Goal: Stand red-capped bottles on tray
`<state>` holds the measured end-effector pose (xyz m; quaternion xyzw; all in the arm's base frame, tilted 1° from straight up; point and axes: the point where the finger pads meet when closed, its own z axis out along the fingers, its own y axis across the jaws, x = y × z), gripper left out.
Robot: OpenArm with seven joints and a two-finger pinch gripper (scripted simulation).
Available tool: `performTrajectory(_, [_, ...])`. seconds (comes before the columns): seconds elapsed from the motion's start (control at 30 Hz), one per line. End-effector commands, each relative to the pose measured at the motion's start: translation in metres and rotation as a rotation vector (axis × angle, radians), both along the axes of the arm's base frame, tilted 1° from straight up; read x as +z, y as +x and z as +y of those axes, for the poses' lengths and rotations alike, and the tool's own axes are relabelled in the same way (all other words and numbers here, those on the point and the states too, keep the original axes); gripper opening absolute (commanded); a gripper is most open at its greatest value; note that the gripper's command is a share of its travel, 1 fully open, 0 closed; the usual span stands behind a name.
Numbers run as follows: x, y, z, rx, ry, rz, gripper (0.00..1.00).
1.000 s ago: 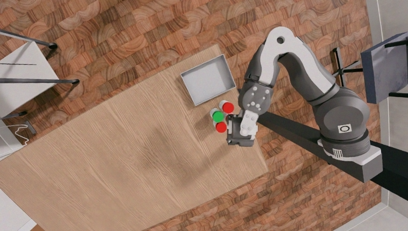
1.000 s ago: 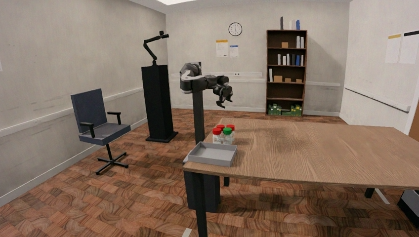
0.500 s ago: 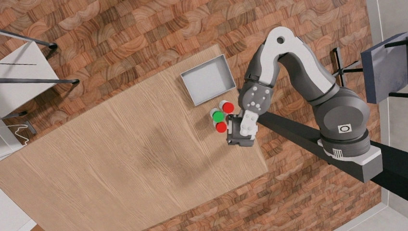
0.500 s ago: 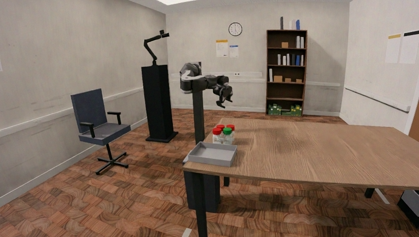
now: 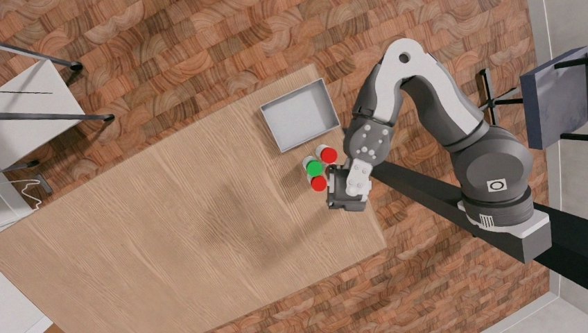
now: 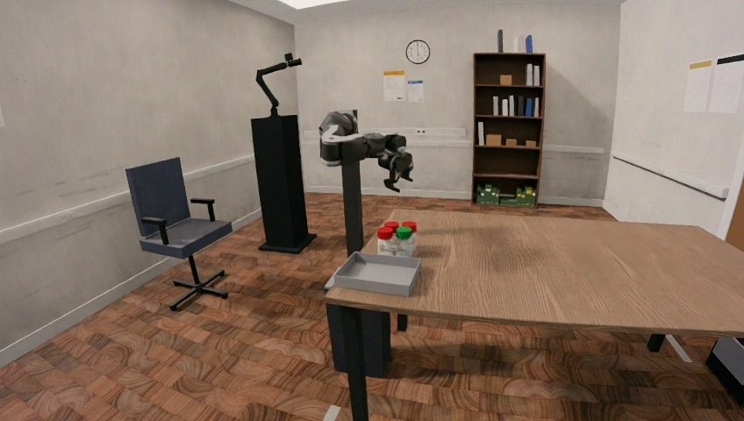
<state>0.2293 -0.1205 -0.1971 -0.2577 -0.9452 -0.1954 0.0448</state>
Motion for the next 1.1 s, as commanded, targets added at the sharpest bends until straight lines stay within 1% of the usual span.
performTrajectory(0.0, [0.001, 0.001, 0.0, 0.0, 0.001, -0.004, 0.42])
performTrajectory(0.7, [0.001, 0.001, 0.0, 0.0, 0.001, -0.004, 0.42])
performTrajectory(1.03, [-0.017, -0.01, 0.012, -0.076, -0.119, 0.044, 0.42])
performTrajectory(1.07, [-0.017, -0.01, 0.012, -0.076, -0.119, 0.044, 0.42])
